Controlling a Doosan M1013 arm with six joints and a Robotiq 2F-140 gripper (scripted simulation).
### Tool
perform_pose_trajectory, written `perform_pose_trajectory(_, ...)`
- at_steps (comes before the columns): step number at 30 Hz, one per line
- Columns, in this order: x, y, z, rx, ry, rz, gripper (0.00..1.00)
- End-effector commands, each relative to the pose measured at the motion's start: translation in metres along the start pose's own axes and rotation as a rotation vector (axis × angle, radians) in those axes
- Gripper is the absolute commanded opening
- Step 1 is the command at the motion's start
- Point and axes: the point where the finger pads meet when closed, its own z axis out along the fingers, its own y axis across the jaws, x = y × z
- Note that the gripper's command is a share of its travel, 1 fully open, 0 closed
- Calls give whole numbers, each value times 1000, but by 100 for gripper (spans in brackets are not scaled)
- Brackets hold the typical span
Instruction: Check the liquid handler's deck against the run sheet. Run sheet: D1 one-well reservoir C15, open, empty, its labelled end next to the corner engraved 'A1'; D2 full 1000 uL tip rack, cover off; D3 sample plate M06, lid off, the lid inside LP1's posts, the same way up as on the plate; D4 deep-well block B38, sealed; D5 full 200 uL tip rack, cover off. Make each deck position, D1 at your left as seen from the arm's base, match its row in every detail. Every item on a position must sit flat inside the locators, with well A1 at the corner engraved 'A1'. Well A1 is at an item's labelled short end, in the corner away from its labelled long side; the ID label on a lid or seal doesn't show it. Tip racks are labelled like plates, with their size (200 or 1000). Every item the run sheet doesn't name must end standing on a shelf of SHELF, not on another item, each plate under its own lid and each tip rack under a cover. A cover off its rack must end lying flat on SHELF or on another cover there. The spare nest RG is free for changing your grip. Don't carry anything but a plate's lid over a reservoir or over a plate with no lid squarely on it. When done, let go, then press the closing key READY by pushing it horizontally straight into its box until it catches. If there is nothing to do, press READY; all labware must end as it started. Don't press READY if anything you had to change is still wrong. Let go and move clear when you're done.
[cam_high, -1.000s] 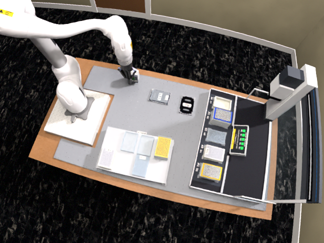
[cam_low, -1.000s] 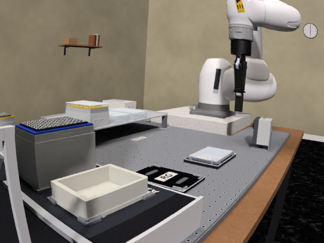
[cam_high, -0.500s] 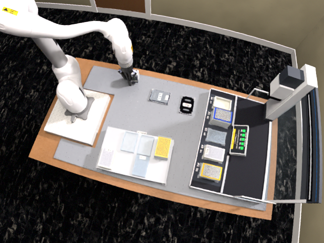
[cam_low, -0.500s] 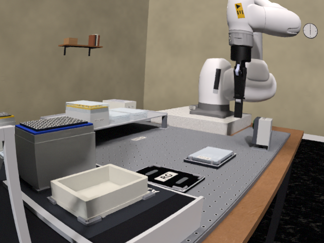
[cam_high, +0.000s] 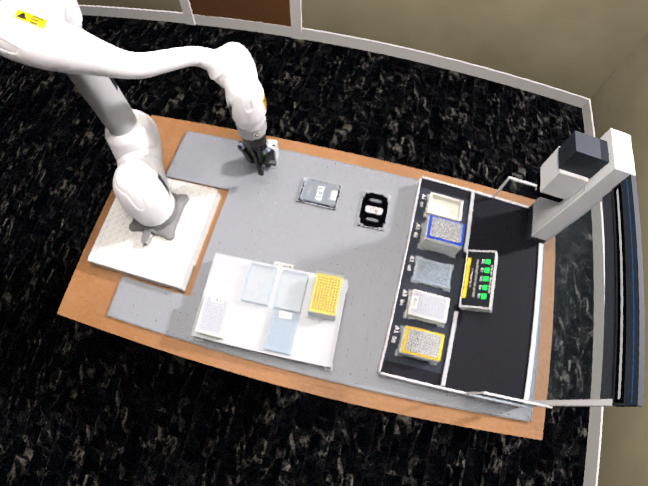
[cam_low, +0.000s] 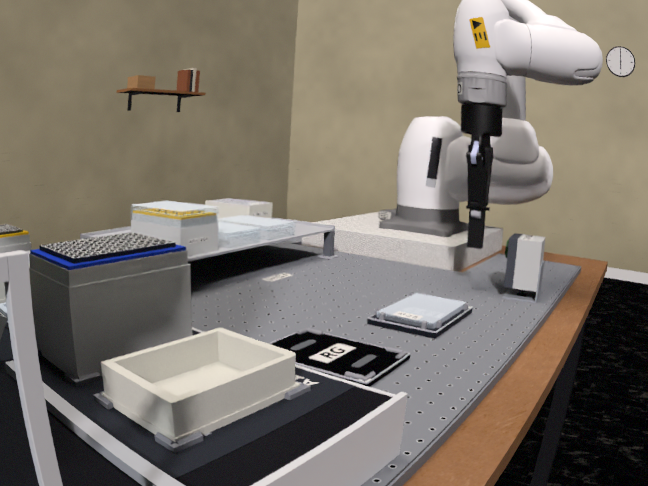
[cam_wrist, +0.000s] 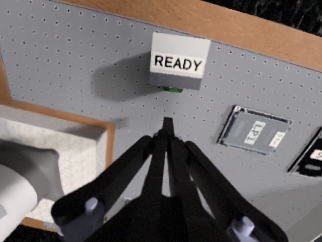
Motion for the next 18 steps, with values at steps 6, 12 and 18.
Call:
perform_pose_trajectory(6, 0, 0, 10, -1, 1, 0, 10)
perform_pose_trajectory(12, 0, 0, 20, -1, 1, 0, 10)
perform_pose_trajectory(18, 0, 0, 27, -1, 1, 0, 10)
